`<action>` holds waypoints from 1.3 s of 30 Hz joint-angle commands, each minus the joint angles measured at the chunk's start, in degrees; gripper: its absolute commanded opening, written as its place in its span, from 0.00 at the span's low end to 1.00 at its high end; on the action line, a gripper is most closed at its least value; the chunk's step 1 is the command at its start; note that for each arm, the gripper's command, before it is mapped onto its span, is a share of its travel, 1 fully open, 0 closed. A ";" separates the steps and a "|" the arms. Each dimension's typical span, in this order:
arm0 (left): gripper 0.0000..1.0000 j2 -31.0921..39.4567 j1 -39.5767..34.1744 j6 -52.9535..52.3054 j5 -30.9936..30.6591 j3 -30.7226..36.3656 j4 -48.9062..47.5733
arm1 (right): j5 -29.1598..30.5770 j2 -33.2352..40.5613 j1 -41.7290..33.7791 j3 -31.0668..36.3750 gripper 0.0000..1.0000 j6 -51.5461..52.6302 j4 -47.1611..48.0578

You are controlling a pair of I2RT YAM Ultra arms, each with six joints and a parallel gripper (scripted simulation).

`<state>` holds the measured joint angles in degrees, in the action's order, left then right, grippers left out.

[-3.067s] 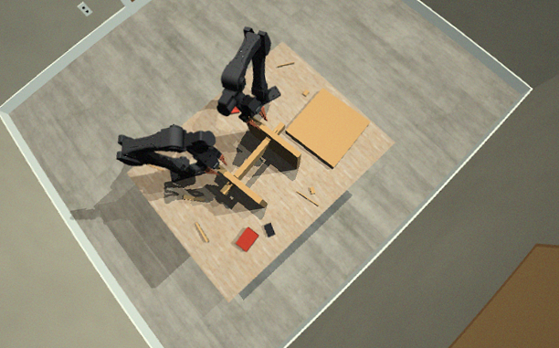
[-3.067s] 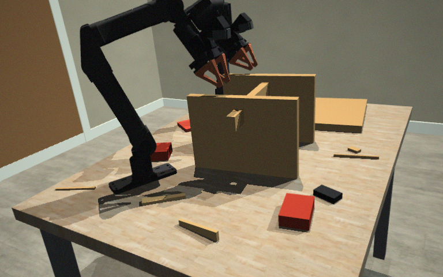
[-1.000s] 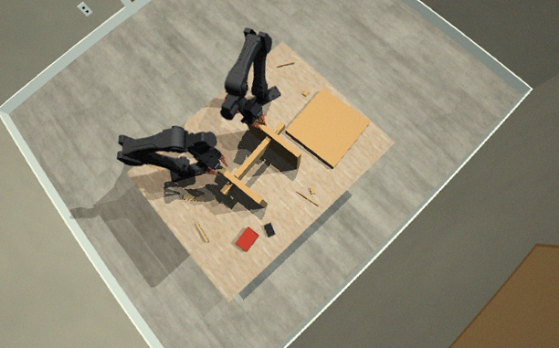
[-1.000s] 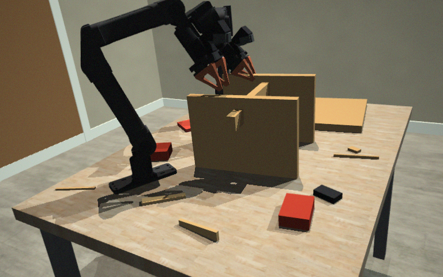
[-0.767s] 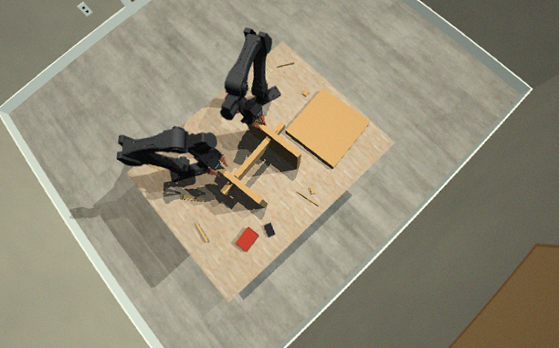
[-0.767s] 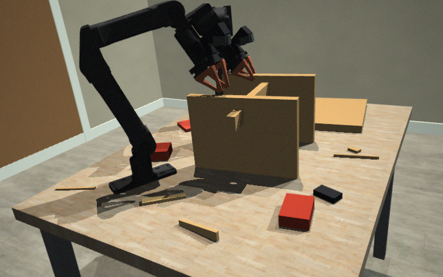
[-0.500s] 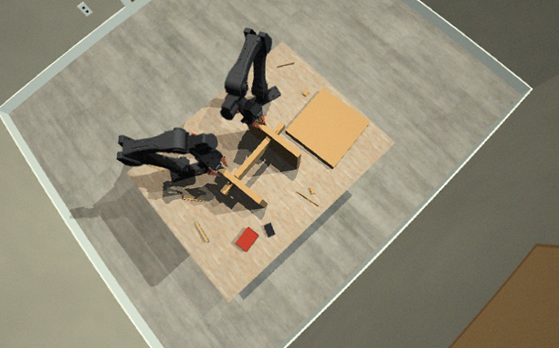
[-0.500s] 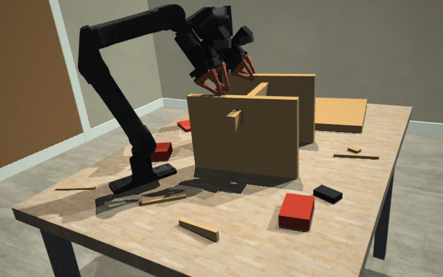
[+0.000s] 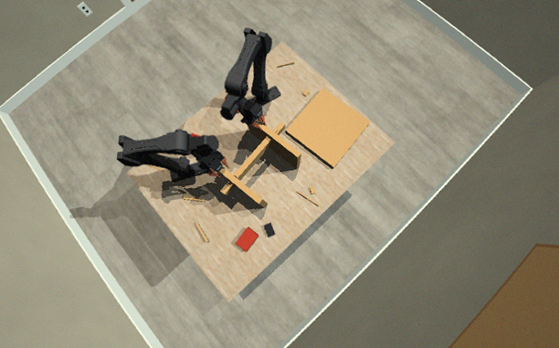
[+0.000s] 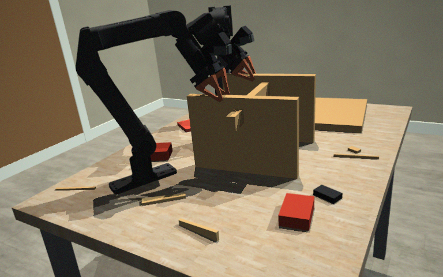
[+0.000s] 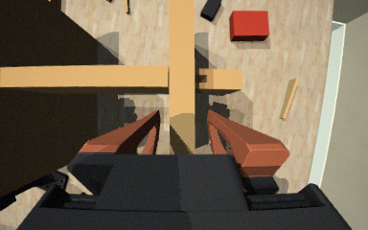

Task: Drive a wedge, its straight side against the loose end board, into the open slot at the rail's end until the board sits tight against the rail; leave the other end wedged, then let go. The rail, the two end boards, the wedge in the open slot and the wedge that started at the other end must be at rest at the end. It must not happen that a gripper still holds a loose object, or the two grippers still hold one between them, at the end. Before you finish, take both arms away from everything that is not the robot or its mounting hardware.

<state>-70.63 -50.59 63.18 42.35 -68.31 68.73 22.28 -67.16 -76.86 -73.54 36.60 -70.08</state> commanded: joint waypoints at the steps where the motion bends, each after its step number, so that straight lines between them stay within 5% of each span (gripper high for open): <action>1: 0.00 1.58 -0.03 -0.47 1.64 -1.20 -1.34 | 0.50 1.98 1.00 1.19 0.53 -0.37 2.68; 16: 0.00 1.58 -0.03 -0.47 1.64 -1.20 -1.34 | 0.33 2.96 -0.01 2.60 0.53 -0.54 4.88; 17: 0.00 1.58 -0.03 -0.47 1.64 -1.20 -1.34 | 0.30 2.70 -0.04 3.17 0.00 -0.54 4.95; 39: 0.00 0.81 -1.25 -0.46 -0.83 -2.18 -4.35 | 0.26 3.22 -0.01 3.19 0.00 0.00 4.97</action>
<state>-70.63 -50.61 63.18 42.37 -68.29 68.69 22.00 -65.95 -76.73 -70.00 36.25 -66.87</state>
